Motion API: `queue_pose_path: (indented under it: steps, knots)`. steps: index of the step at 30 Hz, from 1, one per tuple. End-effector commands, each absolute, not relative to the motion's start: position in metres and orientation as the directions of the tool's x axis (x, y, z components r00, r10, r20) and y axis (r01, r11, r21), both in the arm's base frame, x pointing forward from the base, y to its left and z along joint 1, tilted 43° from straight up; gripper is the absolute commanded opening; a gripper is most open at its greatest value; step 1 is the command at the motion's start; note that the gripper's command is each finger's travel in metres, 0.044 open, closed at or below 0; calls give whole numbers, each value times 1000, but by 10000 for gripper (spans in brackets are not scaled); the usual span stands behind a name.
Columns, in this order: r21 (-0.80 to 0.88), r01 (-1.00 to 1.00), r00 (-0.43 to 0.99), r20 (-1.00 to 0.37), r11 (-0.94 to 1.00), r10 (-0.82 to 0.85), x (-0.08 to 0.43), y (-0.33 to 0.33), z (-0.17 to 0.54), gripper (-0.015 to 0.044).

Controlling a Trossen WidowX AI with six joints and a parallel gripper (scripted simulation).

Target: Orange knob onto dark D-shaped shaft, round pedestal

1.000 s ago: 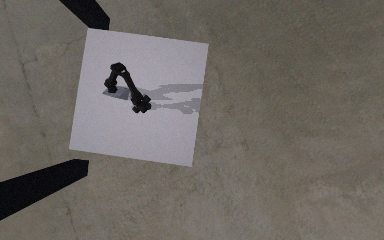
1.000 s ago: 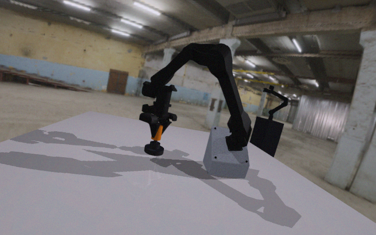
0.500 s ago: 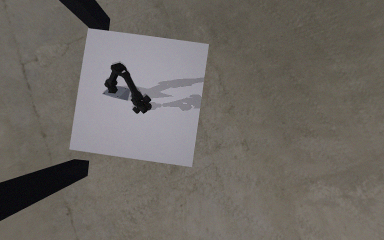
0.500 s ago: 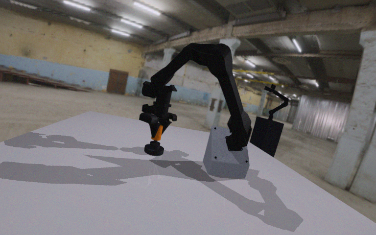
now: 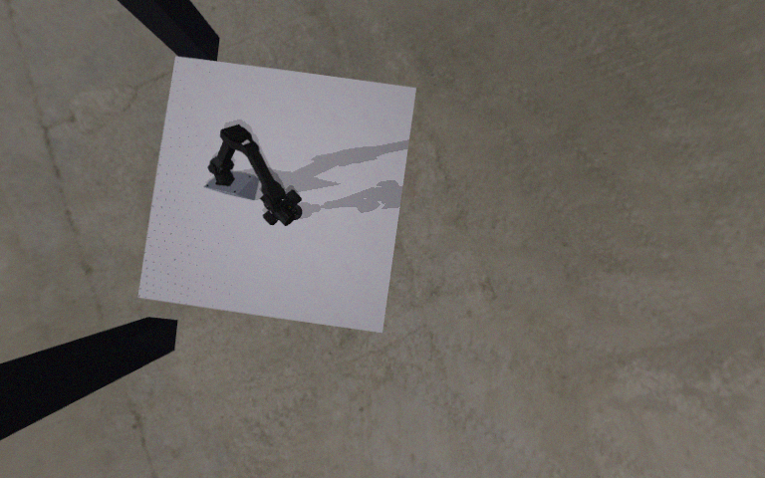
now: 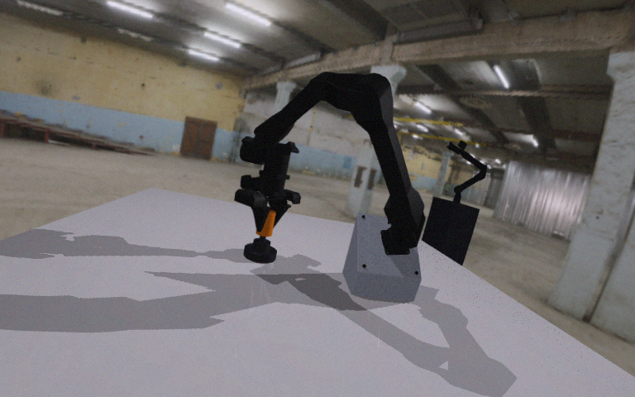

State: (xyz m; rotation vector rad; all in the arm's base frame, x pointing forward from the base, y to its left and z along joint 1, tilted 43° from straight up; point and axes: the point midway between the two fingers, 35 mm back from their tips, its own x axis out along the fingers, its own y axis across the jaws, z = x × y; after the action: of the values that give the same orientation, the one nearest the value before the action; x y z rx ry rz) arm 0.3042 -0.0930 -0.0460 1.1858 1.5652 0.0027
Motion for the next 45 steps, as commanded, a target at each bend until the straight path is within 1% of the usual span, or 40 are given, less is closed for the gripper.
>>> queue_pose_path:
  steps: [1, 45]
  knots:
    - [554, 676, 128, -738, 485, 663, 307, -96, -44, 0]
    - [554, 676, 128, -738, 485, 663, 305, -93, -48, 0]
